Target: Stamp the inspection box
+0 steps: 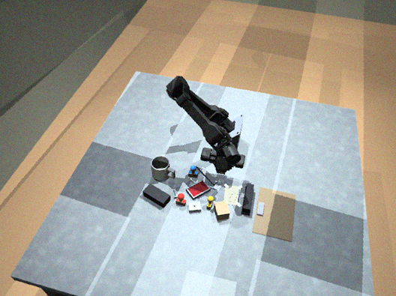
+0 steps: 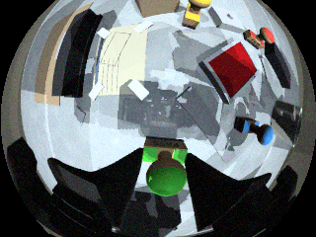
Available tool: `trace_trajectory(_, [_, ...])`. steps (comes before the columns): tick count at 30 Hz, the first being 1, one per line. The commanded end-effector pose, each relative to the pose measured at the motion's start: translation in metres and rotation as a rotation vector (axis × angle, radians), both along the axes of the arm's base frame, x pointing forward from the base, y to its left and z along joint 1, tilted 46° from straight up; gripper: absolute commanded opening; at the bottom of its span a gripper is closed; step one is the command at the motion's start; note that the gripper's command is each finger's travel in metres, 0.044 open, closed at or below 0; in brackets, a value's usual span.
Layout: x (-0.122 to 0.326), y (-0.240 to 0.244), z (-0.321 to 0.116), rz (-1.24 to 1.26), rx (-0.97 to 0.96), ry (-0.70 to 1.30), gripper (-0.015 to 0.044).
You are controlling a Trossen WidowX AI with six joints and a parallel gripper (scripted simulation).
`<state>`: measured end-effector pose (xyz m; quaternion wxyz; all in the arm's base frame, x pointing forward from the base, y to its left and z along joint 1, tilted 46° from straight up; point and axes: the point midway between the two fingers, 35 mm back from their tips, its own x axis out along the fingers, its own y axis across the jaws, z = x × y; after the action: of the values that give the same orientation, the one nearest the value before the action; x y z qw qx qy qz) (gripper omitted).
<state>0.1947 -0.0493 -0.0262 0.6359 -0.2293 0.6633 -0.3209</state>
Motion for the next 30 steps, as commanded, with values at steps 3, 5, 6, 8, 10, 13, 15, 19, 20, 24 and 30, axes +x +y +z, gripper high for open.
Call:
trace_trajectory(3, [0.0019, 0.0032, 0.0021, -0.004, 0.004, -0.008, 0.0000])
trace_trajectory(5, [0.0020, 0.0039, 0.0027, -0.004, 0.004, -0.008, 0.0000])
trace_trajectory(6, [0.0021, 0.0042, 0.0030, -0.004, 0.004, -0.008, 0.0000])
trace_trajectory(8, [0.0022, 0.0049, 0.0037, -0.004, 0.004, -0.008, 0.0000])
trace_trajectory(10, [0.0023, 0.0056, 0.0043, -0.004, 0.004, -0.008, 0.0000])
trace_trajectory(13, [0.0024, 0.0066, 0.0053, -0.004, 0.004, -0.008, 0.0000])
trace_trajectory(15, [0.0025, 0.0073, 0.0059, -0.004, 0.005, -0.008, 0.0000])
trace_trajectory(19, [0.0027, 0.0086, 0.0072, -0.004, 0.005, -0.008, 0.0000])
trace_trajectory(20, [0.0028, 0.0090, 0.0075, -0.004, 0.005, -0.008, 0.0000])
trace_trajectory(24, [0.0029, 0.0103, 0.0088, -0.004, 0.005, -0.008, 0.0000])
trace_trajectory(30, [0.0032, 0.0124, 0.0108, -0.004, 0.005, -0.008, 0.0000])
